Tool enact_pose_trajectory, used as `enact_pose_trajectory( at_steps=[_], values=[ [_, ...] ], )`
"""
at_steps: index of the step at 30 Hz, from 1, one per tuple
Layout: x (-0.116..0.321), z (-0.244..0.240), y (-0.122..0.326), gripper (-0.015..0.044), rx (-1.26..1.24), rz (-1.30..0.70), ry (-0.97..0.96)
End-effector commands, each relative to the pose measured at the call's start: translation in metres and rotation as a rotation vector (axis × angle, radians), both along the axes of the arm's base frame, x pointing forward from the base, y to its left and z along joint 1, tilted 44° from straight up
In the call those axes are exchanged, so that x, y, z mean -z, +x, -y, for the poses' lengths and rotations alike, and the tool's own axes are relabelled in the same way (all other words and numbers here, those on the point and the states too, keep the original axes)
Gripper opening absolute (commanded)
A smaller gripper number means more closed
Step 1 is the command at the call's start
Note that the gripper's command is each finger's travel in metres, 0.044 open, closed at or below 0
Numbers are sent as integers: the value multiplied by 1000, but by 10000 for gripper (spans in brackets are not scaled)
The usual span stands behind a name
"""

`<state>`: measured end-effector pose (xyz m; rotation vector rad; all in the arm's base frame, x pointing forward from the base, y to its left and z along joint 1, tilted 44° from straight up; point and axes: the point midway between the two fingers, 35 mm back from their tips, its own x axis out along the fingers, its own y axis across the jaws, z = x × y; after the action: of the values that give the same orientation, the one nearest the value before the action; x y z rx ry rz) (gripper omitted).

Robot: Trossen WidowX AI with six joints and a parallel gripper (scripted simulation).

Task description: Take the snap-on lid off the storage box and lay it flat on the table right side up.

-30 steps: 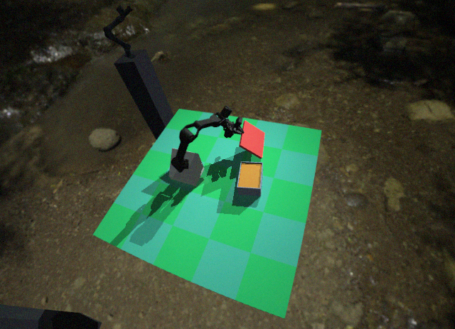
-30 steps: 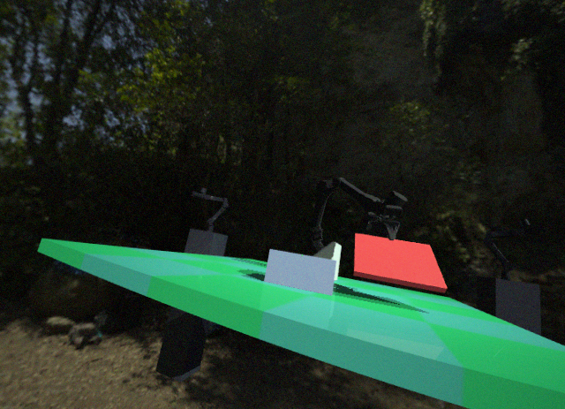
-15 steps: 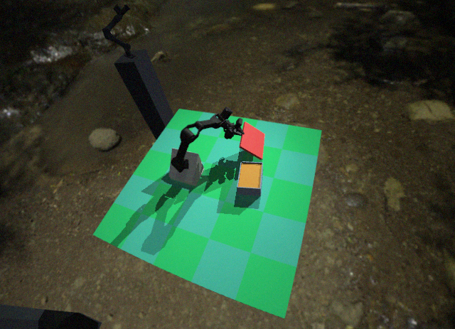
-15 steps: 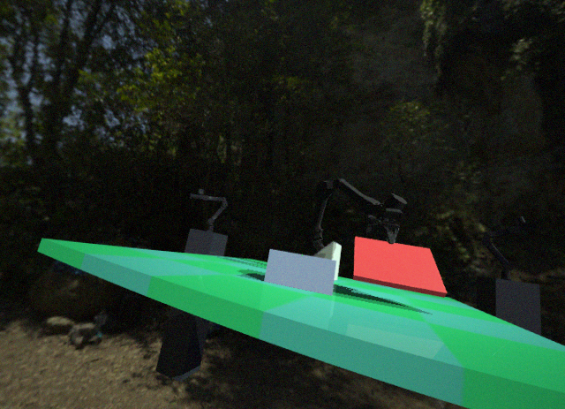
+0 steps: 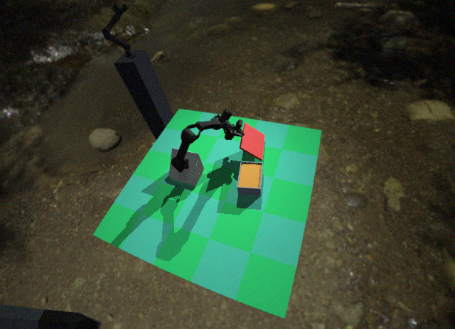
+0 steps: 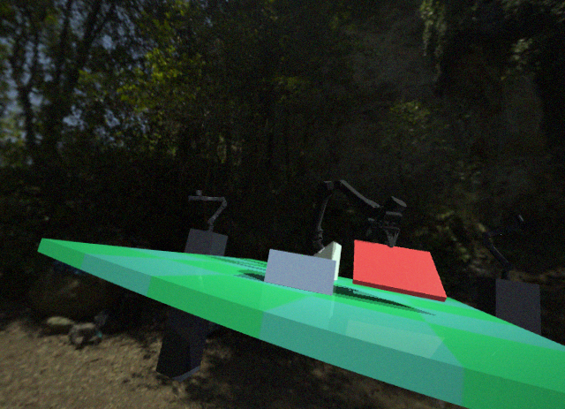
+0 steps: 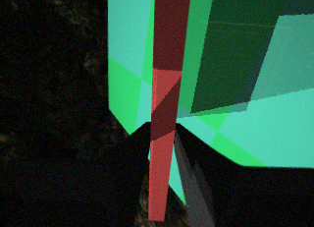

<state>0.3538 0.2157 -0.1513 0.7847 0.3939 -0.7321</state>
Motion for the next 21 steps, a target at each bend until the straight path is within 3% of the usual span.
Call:
enact_pose_trajectory(
  at_steps=[1,21],
  values=[
    [2,1,0,0,-3,4,2],
    [14,12,-1,0,-3,4,2]
  ],
)
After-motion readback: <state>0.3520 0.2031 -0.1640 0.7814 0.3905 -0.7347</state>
